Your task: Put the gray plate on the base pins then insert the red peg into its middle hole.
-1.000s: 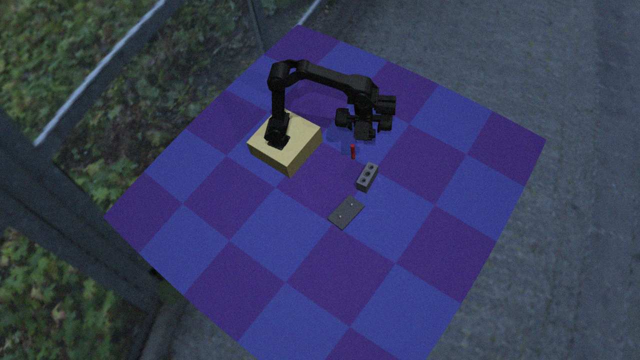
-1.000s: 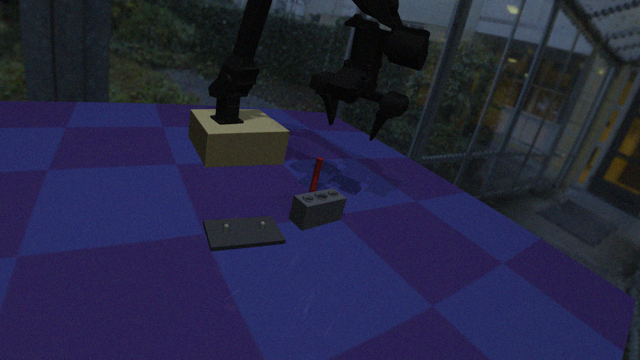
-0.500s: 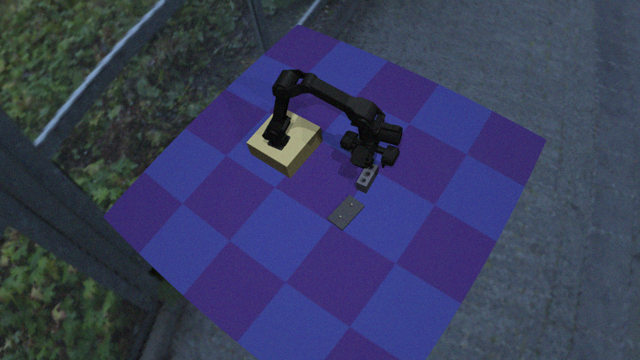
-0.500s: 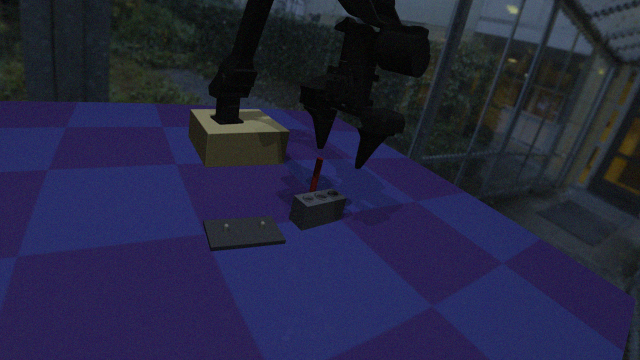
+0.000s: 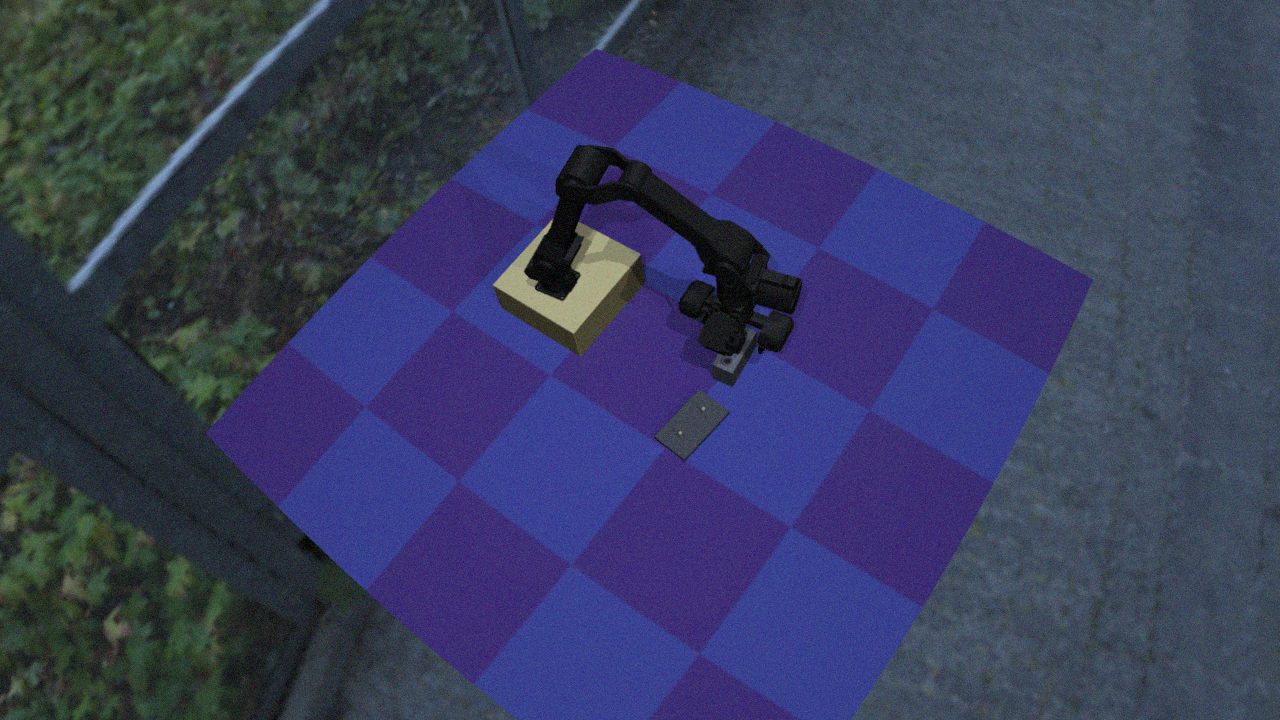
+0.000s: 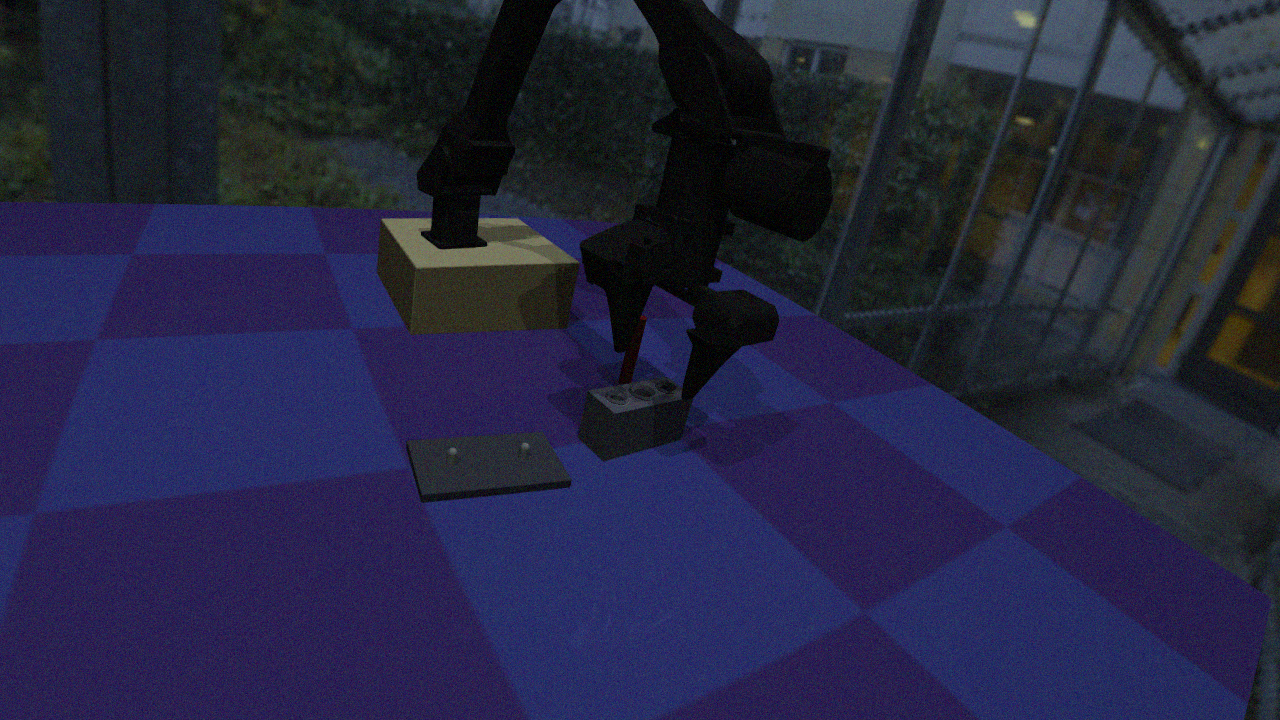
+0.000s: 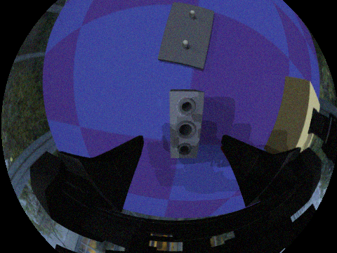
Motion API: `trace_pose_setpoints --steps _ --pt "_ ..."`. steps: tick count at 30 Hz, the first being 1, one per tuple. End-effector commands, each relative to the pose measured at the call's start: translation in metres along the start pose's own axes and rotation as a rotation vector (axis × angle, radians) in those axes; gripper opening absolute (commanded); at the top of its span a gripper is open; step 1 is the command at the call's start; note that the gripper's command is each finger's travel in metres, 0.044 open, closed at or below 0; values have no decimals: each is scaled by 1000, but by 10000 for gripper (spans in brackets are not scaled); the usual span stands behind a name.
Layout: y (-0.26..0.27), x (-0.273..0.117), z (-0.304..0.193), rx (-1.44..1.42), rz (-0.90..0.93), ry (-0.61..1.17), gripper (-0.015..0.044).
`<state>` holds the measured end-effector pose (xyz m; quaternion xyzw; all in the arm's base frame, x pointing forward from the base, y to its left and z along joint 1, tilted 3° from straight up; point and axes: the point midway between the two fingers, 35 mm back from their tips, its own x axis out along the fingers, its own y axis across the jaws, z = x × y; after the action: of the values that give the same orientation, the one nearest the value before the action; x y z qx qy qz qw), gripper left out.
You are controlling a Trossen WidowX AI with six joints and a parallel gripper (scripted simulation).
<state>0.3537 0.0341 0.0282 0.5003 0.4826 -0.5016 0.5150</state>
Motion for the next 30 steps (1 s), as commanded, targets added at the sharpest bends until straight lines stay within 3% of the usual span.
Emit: trace_pose_setpoints --steps 1,30 --pt "-4 7 1 4 -13 -6 440" --pt "-4 53 1 4 -12 -7 440"
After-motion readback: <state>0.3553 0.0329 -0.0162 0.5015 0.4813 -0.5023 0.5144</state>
